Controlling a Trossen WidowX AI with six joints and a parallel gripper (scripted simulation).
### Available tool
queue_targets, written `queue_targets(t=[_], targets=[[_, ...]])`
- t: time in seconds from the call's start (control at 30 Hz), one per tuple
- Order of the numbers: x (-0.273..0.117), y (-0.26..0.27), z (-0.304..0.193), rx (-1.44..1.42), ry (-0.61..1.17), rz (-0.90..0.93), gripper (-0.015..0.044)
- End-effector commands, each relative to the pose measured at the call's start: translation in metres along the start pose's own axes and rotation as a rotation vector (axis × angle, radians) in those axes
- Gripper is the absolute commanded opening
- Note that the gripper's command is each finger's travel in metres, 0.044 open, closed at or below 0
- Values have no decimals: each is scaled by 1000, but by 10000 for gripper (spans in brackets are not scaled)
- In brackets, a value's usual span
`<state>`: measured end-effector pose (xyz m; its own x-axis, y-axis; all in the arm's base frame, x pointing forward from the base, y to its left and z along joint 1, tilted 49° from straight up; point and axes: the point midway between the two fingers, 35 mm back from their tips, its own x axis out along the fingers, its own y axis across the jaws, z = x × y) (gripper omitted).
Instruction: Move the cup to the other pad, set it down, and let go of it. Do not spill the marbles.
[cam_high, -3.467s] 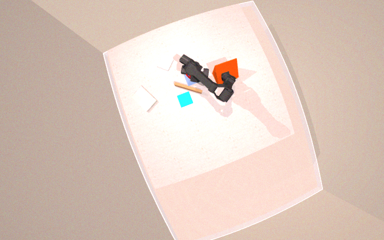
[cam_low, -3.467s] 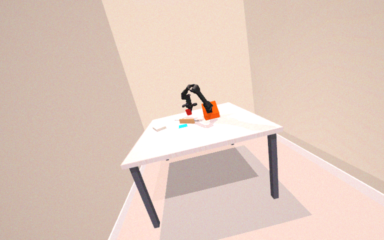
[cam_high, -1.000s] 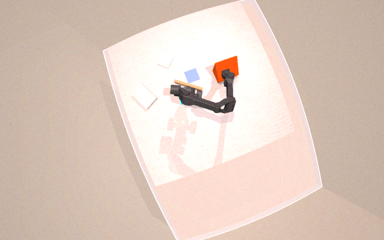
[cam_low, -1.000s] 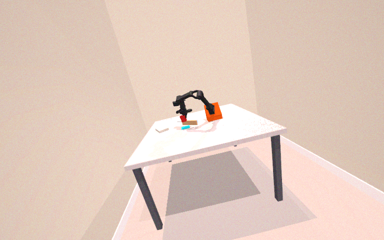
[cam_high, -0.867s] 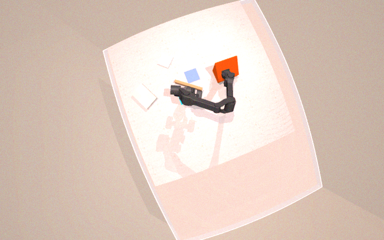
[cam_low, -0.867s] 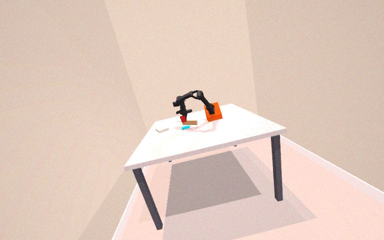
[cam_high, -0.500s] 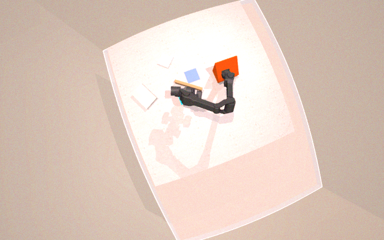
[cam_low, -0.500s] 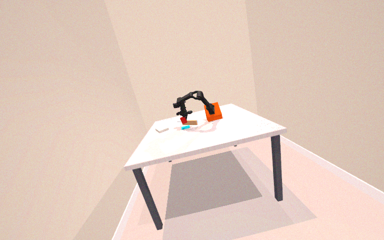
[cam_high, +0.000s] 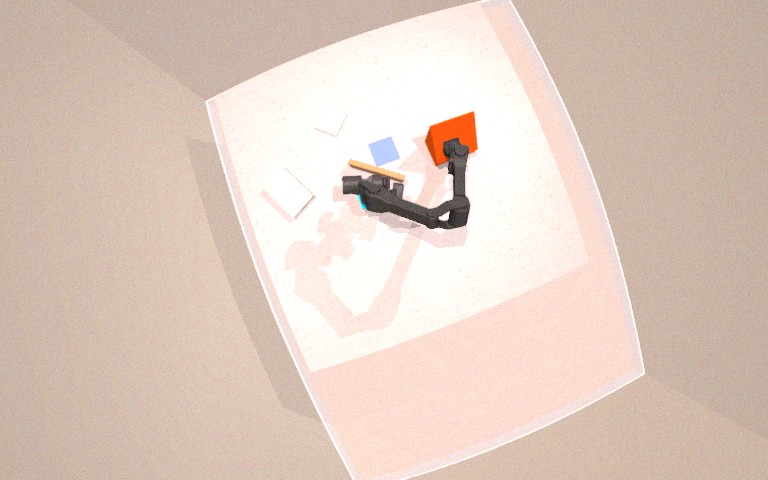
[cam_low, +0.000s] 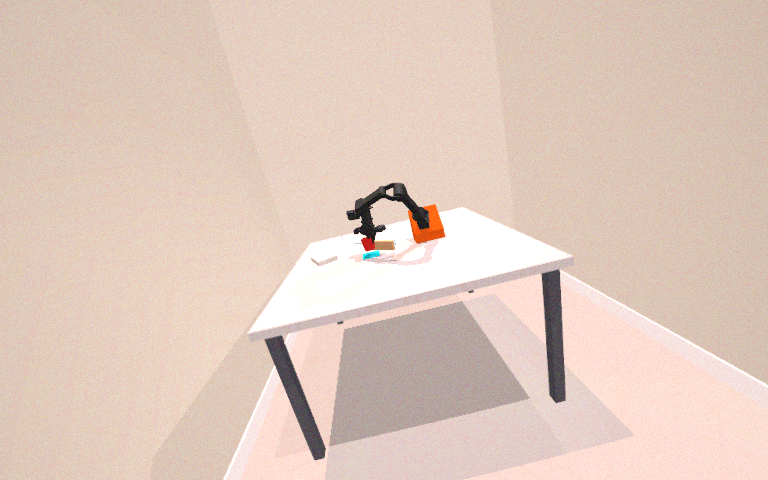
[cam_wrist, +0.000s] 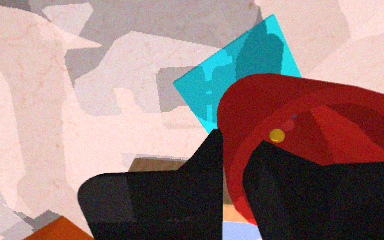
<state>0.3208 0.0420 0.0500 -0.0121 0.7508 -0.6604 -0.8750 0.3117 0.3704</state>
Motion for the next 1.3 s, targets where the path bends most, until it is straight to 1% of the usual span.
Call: queue_targets(t=[0.0, 0.53, 0.97, 1.13, 1.27], targets=[[6, 1, 1, 2, -2, 4, 0], [29, 3, 1, 2, -4, 5, 0], [26, 2, 1, -1, -2, 2, 0], [26, 2, 1, -1, -2, 2, 128], [26, 2, 1, -1, -2, 2, 128]])
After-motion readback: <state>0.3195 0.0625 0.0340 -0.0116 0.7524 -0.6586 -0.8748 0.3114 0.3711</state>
